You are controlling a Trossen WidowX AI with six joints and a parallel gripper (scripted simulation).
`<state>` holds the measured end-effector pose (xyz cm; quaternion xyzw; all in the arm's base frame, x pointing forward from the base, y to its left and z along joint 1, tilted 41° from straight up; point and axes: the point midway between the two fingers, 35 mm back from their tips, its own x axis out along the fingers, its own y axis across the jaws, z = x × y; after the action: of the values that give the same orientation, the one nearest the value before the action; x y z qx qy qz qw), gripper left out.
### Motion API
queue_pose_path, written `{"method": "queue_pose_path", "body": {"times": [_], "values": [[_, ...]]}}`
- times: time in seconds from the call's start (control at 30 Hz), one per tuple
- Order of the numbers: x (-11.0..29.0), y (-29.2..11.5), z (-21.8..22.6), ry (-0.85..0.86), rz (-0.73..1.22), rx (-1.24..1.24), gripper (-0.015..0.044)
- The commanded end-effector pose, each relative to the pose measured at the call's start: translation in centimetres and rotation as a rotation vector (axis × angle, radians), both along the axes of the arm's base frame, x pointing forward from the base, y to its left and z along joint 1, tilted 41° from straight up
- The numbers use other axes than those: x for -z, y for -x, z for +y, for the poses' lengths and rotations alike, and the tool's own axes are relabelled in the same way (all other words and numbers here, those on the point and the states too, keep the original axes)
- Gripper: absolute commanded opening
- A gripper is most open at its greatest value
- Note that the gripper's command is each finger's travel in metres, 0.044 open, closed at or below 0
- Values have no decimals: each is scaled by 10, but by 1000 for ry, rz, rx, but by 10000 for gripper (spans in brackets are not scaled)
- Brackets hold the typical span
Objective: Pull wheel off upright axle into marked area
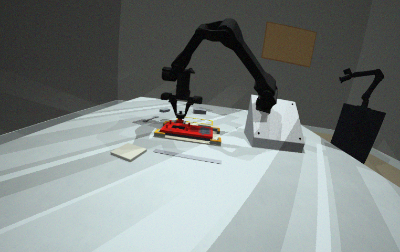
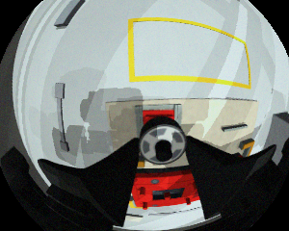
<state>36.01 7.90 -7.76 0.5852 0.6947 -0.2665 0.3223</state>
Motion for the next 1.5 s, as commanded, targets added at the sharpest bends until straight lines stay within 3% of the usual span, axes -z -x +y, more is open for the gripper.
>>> {"method": "queue_pose_path", "body": {"times": [0.0,1.47], "values": [[-2,0,-1,0,-3,-2,0],[-12,-2,-11,0,-3,0,0]]}}
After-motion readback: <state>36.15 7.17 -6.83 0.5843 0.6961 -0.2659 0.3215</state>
